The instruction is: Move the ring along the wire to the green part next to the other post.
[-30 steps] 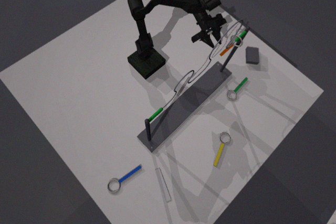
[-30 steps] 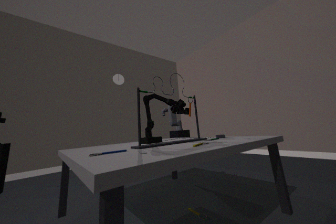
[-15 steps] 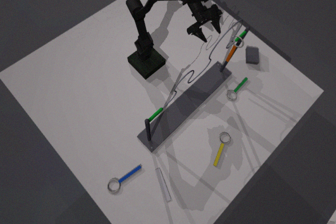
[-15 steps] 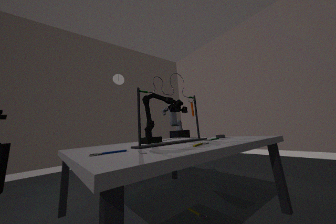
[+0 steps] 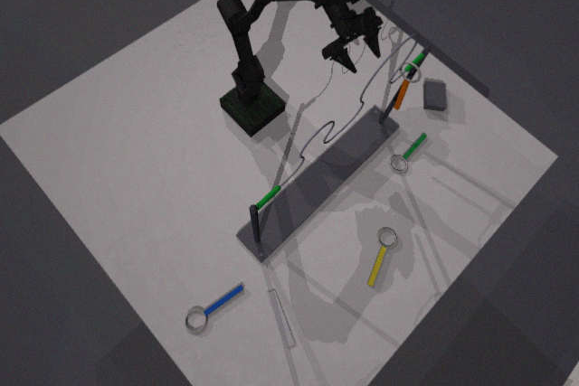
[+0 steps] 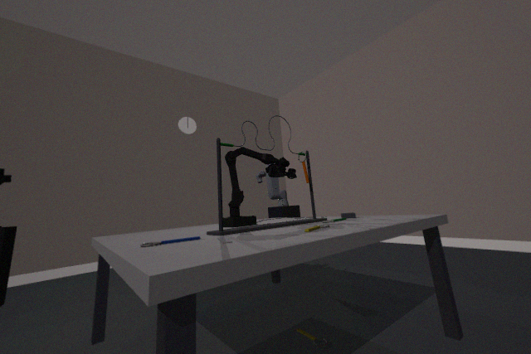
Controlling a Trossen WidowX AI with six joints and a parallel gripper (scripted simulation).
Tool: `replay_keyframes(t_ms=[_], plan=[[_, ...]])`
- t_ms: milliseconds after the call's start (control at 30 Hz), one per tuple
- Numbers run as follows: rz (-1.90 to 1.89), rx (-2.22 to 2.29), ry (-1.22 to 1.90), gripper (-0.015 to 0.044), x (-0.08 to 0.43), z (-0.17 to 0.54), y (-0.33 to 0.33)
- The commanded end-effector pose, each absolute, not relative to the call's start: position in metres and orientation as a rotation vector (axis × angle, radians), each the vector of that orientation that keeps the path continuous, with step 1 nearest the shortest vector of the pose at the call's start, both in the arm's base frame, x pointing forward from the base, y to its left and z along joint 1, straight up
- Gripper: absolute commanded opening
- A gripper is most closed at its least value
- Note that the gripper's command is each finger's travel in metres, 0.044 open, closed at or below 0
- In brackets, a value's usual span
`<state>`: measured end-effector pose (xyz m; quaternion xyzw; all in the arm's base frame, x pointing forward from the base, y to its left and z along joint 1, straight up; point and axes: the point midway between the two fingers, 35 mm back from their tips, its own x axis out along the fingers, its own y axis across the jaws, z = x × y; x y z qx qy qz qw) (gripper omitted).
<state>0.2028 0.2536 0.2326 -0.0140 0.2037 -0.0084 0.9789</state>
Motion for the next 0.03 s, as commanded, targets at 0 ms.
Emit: replay_keyframes(t_ms=[0], plan=[[-0.021, -0.025, 0.406, 0.0440, 0.2028, 0.2332, 0.2528]])
